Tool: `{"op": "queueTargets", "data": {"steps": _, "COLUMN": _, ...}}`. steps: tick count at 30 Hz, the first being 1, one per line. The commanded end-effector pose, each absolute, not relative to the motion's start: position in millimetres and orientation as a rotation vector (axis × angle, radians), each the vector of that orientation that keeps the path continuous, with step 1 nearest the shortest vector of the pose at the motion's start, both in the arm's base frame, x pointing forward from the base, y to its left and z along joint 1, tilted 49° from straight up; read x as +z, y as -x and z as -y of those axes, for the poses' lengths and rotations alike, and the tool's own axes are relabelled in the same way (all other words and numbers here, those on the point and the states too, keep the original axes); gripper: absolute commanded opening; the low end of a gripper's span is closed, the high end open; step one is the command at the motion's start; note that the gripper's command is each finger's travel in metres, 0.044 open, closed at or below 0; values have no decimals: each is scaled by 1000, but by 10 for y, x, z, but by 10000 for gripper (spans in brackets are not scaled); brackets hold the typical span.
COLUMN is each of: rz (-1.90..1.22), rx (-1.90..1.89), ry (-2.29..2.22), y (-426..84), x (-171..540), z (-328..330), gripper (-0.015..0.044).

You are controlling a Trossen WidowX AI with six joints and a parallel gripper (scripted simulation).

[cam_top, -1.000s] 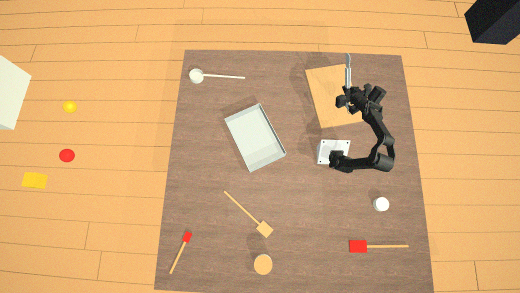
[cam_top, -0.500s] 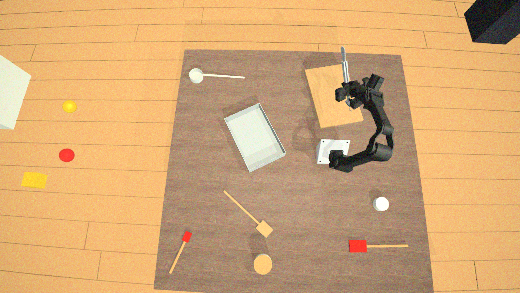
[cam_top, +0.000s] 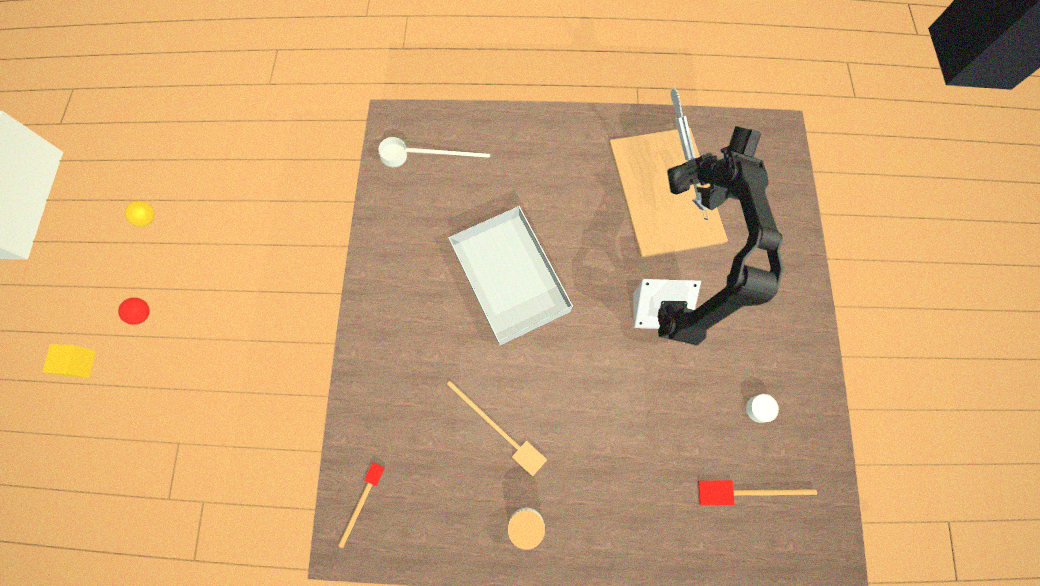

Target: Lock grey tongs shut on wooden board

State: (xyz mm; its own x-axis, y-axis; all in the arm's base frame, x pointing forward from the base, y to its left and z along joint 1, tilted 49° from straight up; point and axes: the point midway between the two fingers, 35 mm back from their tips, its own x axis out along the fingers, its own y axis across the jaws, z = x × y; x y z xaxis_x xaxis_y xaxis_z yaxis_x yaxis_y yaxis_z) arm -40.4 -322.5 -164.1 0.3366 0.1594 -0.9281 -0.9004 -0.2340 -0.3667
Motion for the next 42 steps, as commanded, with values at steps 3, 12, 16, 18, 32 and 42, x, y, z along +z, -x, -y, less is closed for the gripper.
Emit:
{"op": "queueTargets", "data": {"steps": 3, "rz": -670, "rx": 1225, "ry": 1399, "y": 404, "x": -1650, "z": 3305, "gripper": -150}}
{"op": "queueTargets", "data": {"steps": 12, "rz": -578, "rx": 1312, "ry": 1296, "y": 380, "x": -1655, "z": 3315, "gripper": -150}}
{"op": "queueTargets", "data": {"steps": 16, "rz": -536, "rx": 1352, "ry": 1252, "y": 368, "x": -1647, "z": 3315, "gripper": -150}}
{"op": "queueTargets", "data": {"steps": 18, "rz": -515, "rx": 1372, "ry": 1229, "y": 362, "x": -1641, "z": 3314, "gripper": -150}}
{"op": "queueTargets", "data": {"steps": 32, "rz": -367, "rx": 1510, "ry": 1068, "y": 321, "x": -1549, "z": 3296, "gripper": -150}}
{"op": "queueTargets", "data": {"steps": 42, "rz": -261, "rx": 1607, "ry": 951, "y": 295, "x": -1440, "z": 3274, "gripper": -150}}
